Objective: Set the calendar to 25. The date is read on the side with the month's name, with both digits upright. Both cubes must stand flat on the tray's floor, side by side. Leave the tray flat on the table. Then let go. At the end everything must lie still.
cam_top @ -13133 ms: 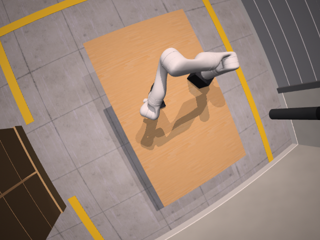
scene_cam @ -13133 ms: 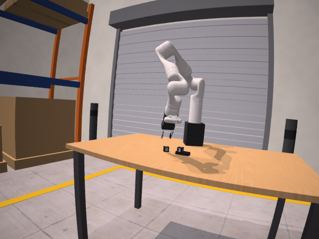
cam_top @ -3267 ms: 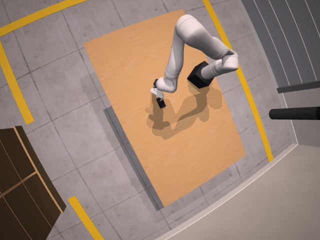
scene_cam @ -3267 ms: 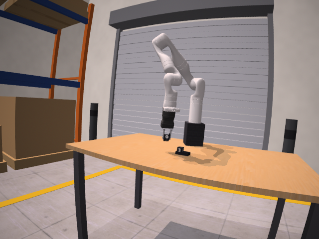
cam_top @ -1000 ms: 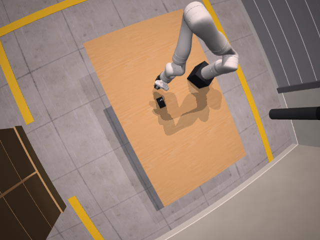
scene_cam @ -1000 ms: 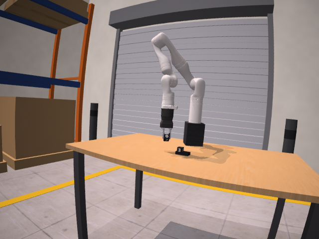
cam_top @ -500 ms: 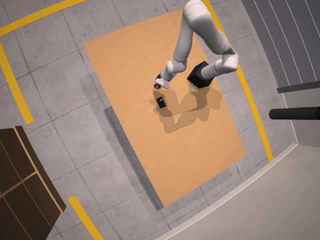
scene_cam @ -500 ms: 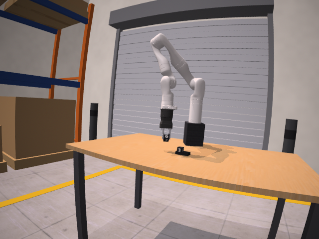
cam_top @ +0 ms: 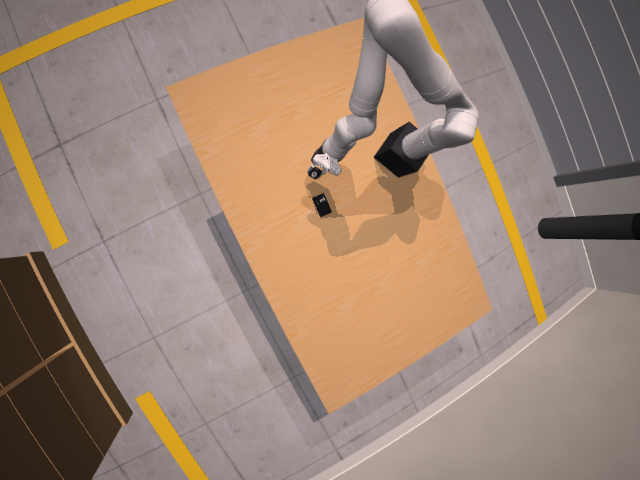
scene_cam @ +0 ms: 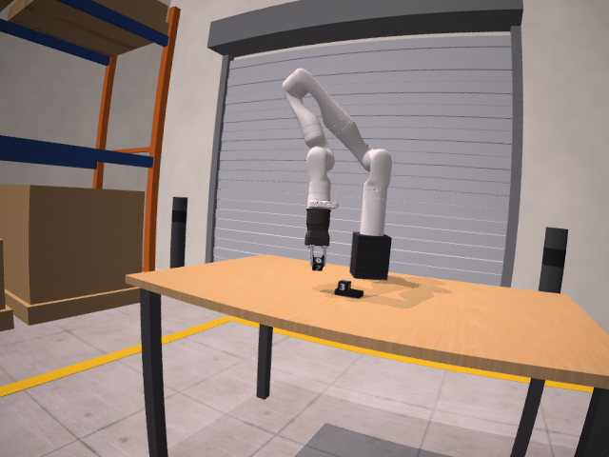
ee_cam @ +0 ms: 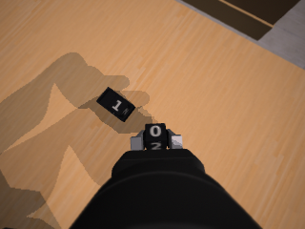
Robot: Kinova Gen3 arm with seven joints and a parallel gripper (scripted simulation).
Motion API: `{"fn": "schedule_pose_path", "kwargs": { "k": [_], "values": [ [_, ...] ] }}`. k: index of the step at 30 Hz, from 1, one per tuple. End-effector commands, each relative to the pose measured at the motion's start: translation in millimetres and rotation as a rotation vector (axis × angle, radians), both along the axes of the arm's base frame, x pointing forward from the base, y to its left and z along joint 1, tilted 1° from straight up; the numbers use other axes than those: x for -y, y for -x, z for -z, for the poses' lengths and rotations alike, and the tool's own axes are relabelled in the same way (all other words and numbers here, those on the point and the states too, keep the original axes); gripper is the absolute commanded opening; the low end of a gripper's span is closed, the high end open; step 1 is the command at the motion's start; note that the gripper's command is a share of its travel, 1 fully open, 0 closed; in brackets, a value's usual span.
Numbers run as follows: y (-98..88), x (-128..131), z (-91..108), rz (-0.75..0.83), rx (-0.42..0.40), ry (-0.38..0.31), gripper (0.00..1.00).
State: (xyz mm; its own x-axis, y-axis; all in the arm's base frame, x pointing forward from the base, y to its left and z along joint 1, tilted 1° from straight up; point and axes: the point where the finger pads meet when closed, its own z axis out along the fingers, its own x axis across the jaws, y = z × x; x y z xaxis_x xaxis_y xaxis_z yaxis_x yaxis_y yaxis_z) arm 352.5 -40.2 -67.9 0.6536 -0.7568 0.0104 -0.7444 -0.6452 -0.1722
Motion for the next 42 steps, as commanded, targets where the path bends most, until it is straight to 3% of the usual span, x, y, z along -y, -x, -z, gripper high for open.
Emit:
{"fn": "schedule_pose_path", "kwargs": {
  "k": [1, 22, 42],
  "values": [
    [3.1, 3.1, 1.0, 0.017, 0.007, -0.013, 0.60],
    [-1.1, -3.1, -4.9, 0.022, 0.072, -0.070, 0.60],
    [-1.9, -4.2, -6.1, 0.022, 0.083, -0.079, 0.60]
  ]
}}
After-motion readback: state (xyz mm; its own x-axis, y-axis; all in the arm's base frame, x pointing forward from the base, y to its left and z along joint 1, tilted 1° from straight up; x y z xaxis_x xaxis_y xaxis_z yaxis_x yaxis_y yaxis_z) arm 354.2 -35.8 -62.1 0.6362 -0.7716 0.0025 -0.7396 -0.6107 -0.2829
